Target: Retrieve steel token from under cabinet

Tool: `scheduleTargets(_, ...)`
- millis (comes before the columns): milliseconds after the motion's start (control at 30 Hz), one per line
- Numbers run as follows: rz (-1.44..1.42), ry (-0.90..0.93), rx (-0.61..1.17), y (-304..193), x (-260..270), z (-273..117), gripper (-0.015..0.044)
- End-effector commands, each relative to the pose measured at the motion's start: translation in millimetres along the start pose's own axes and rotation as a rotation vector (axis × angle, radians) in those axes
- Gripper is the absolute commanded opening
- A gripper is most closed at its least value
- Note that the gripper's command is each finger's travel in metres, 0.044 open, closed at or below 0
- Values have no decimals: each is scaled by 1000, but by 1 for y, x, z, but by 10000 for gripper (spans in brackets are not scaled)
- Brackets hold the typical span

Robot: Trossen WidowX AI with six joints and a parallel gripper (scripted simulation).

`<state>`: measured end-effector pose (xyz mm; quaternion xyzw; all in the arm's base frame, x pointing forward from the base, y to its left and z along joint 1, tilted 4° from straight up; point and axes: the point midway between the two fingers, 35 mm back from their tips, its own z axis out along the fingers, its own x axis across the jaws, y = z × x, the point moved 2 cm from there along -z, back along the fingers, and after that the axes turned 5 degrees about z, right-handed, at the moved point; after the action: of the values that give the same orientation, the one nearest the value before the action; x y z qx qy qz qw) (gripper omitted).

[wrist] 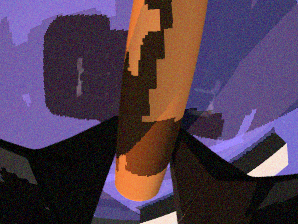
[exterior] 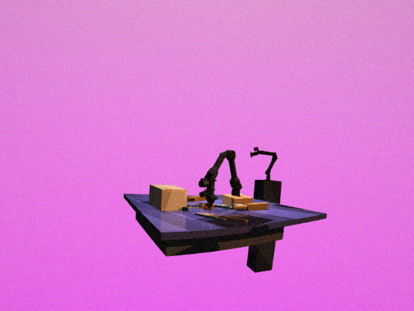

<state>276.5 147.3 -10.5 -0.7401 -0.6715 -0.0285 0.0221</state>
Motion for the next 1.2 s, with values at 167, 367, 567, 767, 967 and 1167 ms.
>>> scheduleTargets(167, -2, 2, -6, 13, 2, -1, 0)
scheduleTargets(367, -2, 2, -6, 20, 2, -1, 0)
scheduleTargets(567, -2, 2, -7, 27, 3, -1, 0)
scheduleTargets(767, -2, 2, -7, 34, 3, -1, 0)
scheduleTargets(967, -2, 2, -8, 40, 4, -1, 0)
scheduleTargets(1167, -2, 2, -8, 47, 4, -1, 0)
